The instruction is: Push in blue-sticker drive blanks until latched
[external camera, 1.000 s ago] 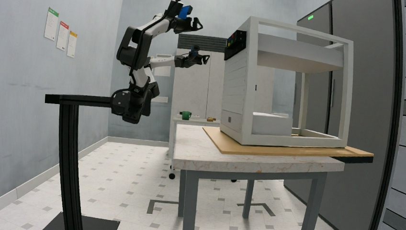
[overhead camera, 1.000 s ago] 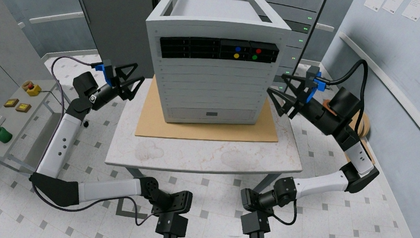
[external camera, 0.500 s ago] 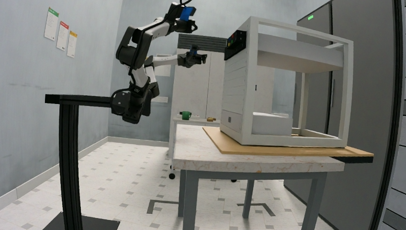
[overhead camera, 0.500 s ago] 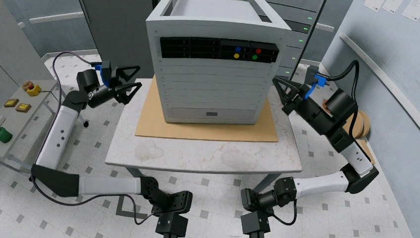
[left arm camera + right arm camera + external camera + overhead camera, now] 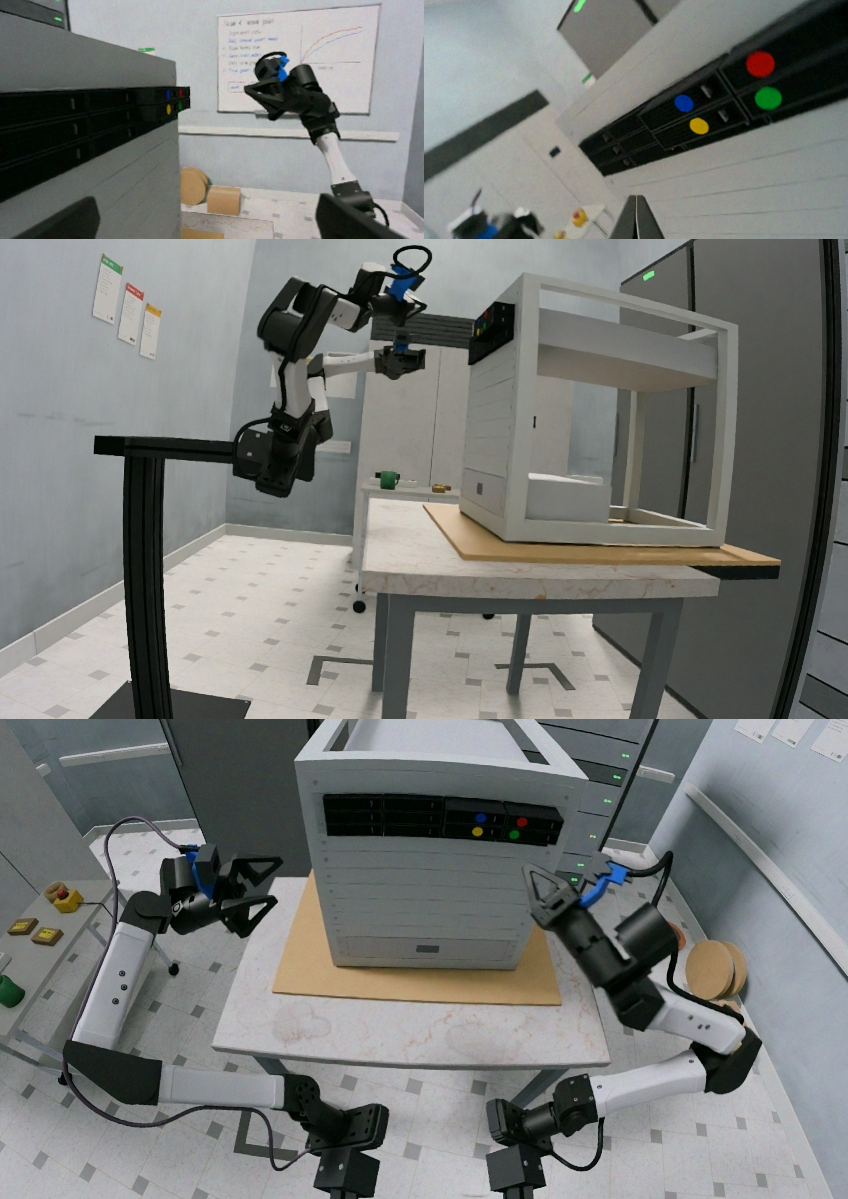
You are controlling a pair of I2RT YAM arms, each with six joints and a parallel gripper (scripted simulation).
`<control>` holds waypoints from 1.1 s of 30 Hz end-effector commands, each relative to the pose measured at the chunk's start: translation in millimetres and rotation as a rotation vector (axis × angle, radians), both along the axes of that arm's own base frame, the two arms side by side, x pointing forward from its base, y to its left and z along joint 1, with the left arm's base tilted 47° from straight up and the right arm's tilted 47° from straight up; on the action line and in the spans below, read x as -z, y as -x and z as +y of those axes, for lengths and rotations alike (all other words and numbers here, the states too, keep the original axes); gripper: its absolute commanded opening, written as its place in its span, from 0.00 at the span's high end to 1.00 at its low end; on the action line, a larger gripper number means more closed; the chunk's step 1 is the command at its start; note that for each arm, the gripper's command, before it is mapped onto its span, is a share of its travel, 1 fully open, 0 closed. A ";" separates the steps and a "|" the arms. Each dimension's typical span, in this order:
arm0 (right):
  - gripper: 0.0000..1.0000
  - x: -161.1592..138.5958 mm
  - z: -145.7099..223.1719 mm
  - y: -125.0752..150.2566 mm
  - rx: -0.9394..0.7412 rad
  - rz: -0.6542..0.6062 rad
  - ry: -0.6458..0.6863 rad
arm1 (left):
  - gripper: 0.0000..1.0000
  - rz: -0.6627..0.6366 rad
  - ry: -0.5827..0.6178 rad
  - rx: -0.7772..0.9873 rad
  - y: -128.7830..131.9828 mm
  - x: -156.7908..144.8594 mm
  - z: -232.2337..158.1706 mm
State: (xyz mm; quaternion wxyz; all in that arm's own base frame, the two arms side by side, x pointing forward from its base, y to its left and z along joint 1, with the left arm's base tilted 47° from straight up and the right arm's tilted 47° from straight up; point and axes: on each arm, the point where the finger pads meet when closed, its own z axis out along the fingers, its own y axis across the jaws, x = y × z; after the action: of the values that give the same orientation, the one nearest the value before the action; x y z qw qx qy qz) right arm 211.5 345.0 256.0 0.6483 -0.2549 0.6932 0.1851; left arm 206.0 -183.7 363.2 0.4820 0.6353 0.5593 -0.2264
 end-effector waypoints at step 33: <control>1.00 21.4 41.9 -83.4 0.450 0.099 -0.883 | 0.00 -0.066 -0.011 -0.043 -12.1 -13.5 3.1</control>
State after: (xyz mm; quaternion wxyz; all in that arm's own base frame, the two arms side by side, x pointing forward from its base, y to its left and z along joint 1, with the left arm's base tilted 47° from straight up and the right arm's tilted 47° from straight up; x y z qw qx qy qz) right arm 291.0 385.7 210.8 0.6774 0.1782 0.6445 0.3066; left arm 208.6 -180.9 360.2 0.4765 0.6358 0.5671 -0.2173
